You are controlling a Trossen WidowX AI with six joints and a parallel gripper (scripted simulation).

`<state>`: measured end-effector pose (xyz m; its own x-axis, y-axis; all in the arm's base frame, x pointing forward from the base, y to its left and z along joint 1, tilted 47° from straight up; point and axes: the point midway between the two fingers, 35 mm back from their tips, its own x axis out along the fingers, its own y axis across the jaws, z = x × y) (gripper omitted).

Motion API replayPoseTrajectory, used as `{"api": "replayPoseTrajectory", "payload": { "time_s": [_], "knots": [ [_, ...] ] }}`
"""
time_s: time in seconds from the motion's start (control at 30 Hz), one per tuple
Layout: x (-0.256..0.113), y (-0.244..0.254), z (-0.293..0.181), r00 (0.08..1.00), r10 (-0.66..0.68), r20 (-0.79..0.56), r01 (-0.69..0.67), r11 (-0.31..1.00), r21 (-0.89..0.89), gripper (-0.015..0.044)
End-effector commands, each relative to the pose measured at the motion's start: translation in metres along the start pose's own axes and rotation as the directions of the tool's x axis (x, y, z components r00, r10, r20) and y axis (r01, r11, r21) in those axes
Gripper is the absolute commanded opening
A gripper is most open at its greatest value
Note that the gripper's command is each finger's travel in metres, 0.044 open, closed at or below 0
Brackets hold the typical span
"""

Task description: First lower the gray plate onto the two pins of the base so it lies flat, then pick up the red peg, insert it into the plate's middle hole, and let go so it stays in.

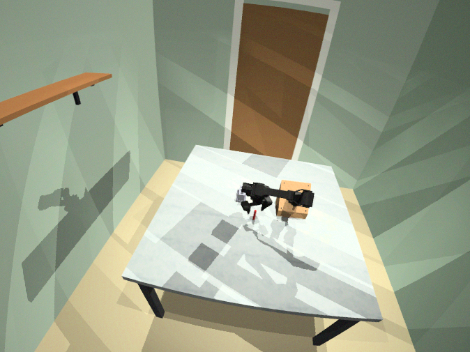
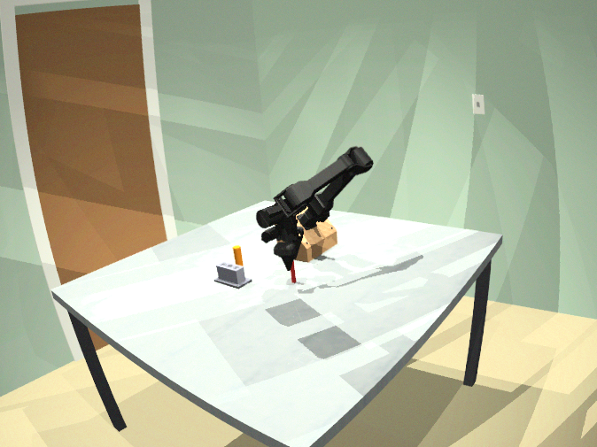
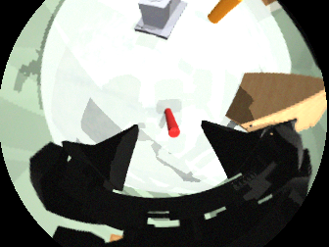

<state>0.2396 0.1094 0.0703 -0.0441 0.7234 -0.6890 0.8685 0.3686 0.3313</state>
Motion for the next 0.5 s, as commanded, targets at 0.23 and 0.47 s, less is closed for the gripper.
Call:
{"api": "replayPoseTrajectory", "payload": {
  "time_s": [0.23, 0.47],
  "knots": [
    [0.019, -0.002, -0.001, 1.000, 0.000, -0.009, 0.000, 1.000, 0.003, 0.0440],
    [0.023, -0.002, -0.001, 1.000, 0.001, -0.009, -0.001, 1.000, 0.002, 0.0361]
  ]
}}
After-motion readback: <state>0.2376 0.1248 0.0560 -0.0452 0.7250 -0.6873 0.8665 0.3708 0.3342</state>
